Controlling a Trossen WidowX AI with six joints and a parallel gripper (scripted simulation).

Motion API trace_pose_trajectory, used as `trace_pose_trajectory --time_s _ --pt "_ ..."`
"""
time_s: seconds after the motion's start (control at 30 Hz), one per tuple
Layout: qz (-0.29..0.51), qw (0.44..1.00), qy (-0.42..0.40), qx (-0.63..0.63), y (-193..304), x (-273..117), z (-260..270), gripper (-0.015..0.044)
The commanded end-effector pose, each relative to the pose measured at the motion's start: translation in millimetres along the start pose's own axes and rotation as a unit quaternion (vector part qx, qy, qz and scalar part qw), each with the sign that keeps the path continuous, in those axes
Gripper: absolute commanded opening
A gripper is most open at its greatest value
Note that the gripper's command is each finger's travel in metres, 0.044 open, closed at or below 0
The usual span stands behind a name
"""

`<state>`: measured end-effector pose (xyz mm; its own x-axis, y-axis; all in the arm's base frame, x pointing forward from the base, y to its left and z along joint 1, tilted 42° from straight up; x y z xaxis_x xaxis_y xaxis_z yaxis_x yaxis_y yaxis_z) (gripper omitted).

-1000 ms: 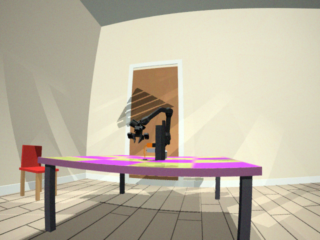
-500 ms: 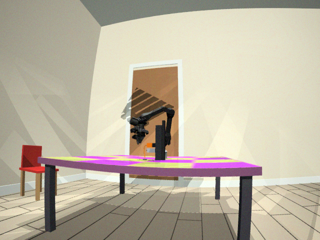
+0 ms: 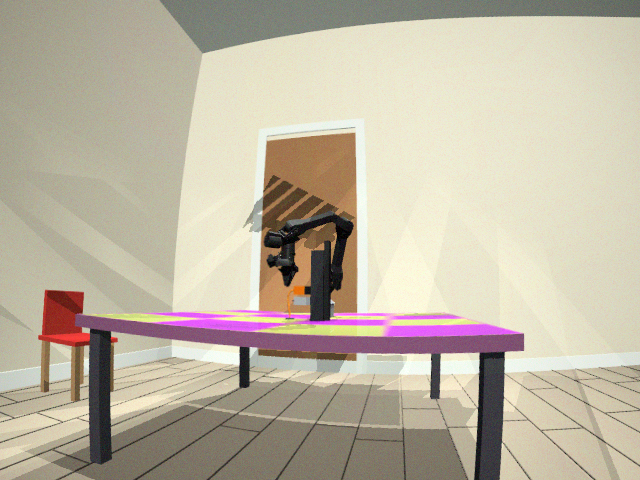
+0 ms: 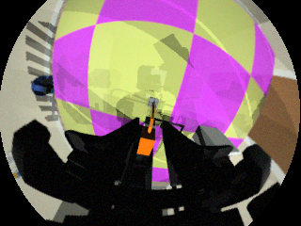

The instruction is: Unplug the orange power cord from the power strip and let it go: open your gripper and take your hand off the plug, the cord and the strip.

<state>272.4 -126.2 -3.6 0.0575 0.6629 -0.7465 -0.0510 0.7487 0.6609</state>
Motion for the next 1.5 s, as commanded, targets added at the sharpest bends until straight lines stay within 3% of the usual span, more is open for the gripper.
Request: trace_pose_trajectory --time_s 0.0,1.47 --pt "-0.003 0.998 0.025 0.053 7 -1 0 0.0160" --pt "-0.002 0.998 0.026 0.053 47 3 3 0.0160"
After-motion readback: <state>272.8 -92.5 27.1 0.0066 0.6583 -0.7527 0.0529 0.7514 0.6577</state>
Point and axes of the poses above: the point midway between the two fingers, 35 mm back from their tips, its own x axis out along the fingers, its own z axis across the jaws, y = z × x, the point moved 2 cm from there along -x, back along the fingers, and after that the axes turned 2 degrees about x, right-handed, at the moved point
